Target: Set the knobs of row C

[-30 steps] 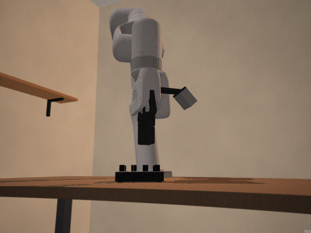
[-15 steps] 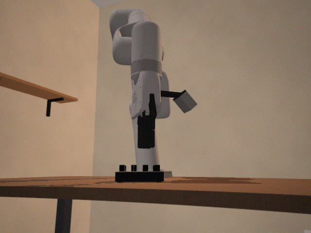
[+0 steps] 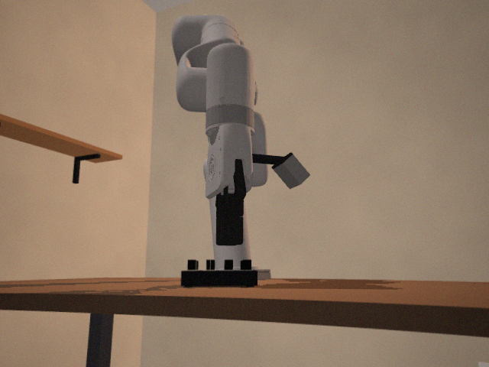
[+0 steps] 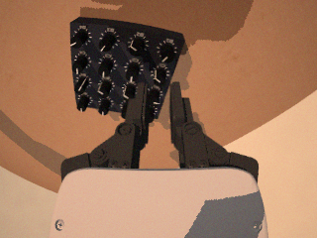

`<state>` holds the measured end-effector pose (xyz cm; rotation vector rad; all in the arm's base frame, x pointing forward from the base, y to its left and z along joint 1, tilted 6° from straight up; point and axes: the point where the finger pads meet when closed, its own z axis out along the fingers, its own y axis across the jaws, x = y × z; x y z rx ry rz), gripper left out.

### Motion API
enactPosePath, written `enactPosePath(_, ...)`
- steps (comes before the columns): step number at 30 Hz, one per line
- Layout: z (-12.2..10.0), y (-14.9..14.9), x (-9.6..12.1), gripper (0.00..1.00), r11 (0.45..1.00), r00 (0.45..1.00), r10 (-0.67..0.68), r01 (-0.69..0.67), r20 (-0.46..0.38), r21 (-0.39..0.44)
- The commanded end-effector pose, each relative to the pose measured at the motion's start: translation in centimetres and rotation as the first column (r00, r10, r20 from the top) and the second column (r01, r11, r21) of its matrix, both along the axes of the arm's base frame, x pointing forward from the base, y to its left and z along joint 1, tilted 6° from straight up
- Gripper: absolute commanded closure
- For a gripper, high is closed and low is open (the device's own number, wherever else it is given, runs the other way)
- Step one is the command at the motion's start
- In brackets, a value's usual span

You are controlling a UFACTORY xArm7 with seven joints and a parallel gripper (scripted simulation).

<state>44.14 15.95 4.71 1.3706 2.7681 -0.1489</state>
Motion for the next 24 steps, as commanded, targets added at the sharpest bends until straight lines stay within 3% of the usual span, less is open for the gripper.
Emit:
enactPosePath(1,-0.3,0.0,0.2,0.81,1.000,1.000,0.001,-0.001,0.005,0.002)
enactPosePath(24,-1.6,-0.1,0.2,0.81,1.000,1.000,0.001,-0.001,0.005,0.002)
